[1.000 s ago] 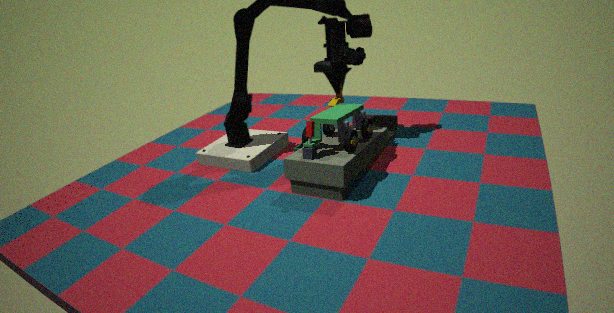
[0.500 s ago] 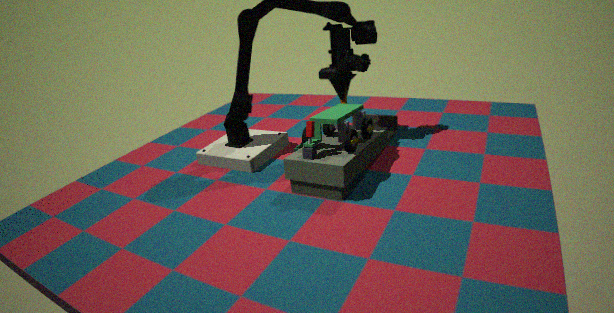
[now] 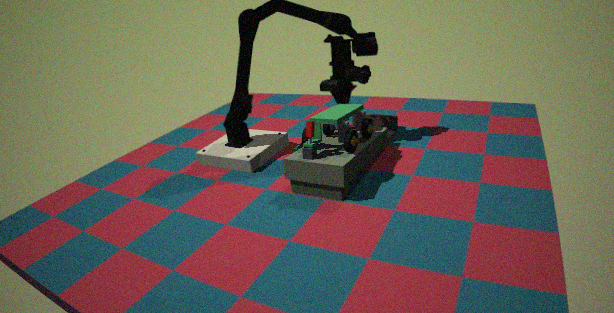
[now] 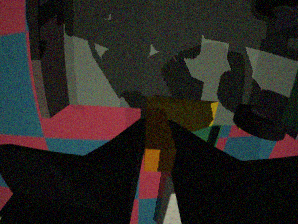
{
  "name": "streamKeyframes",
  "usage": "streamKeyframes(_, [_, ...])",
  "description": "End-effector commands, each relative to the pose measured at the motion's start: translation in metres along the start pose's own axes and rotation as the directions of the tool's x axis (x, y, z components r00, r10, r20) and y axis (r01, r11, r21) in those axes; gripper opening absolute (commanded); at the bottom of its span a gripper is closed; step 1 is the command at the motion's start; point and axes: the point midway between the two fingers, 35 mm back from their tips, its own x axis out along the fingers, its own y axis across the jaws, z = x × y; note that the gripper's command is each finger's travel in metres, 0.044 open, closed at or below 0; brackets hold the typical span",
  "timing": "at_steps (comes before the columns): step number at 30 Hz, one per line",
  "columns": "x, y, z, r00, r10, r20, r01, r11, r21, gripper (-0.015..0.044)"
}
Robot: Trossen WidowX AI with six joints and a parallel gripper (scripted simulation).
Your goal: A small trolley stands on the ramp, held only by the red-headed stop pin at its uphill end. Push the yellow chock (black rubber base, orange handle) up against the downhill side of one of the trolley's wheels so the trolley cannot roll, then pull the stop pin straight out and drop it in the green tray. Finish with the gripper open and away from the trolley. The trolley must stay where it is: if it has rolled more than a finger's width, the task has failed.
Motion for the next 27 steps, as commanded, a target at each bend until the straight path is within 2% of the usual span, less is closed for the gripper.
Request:
streamKeyframes(1, [0.011,-0.001,-0.001,1.0,-0.009,-0.006,0.009,1.0,-0.007,0.0])
streamKeyframes(27, [0.018,-0.022,0.0,1.0,-0.011,-0.006,0.011,1.0,-0.007,0.0])
